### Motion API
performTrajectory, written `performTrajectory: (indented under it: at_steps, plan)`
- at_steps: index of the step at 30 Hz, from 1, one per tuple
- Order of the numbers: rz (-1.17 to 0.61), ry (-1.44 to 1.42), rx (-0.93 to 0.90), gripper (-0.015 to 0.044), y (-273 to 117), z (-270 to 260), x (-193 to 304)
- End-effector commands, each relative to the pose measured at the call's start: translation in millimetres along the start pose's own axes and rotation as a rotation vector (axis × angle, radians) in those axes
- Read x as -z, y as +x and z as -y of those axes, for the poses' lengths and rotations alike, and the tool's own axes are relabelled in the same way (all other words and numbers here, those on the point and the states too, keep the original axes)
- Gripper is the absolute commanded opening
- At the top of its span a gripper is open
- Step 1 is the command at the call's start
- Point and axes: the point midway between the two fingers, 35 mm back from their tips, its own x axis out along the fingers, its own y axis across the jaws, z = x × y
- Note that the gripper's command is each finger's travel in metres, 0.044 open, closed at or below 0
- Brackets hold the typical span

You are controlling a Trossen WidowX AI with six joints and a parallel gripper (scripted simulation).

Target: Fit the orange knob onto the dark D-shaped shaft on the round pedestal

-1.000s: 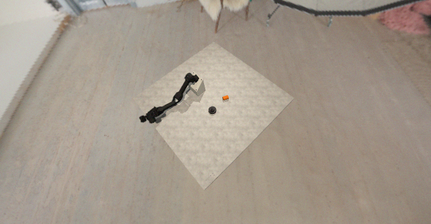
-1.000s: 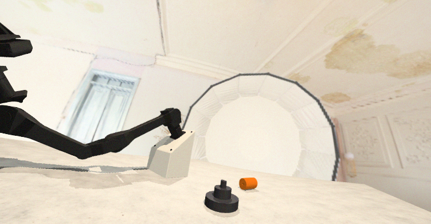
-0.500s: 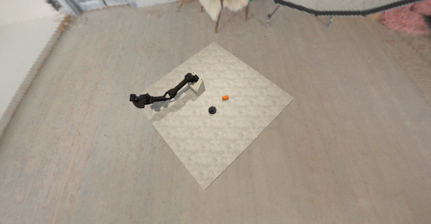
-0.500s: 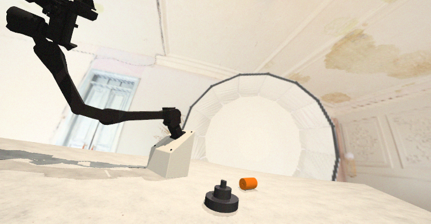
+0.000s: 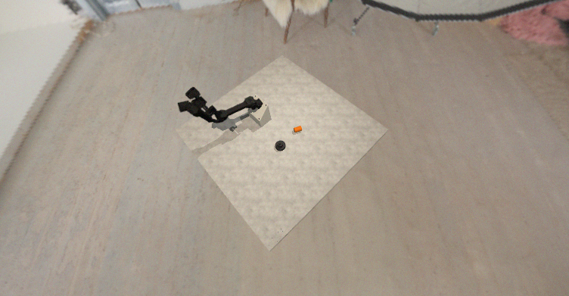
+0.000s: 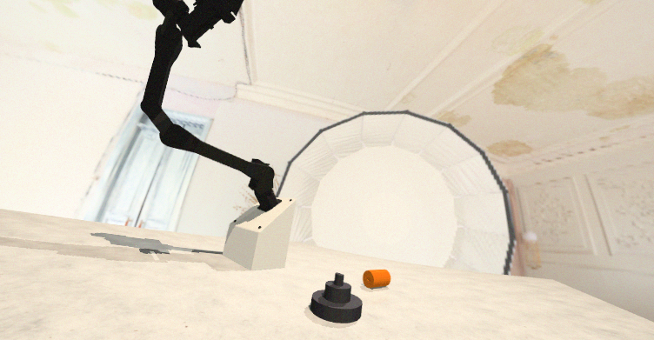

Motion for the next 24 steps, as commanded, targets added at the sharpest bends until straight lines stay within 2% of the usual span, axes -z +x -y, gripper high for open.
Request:
performTrajectory:
  at_steps: [1,7,14,18,24]
  plan:
    - [-0.084,-0.202,0.13,0.044,47.9,12.5,52.5]
    - [-0.228,-0.473,0.308,0.044,106.3,52.3,122.6]
    - [-0.452,-0.757,0.462,0.044,156.4,119.7,201.1]
    - [-0.588,-0.892,0.551,0.044,175.7,167.8,239.6]
    - [-0.83,-1.082,0.639,0.044,184.6,242.4,288.7]
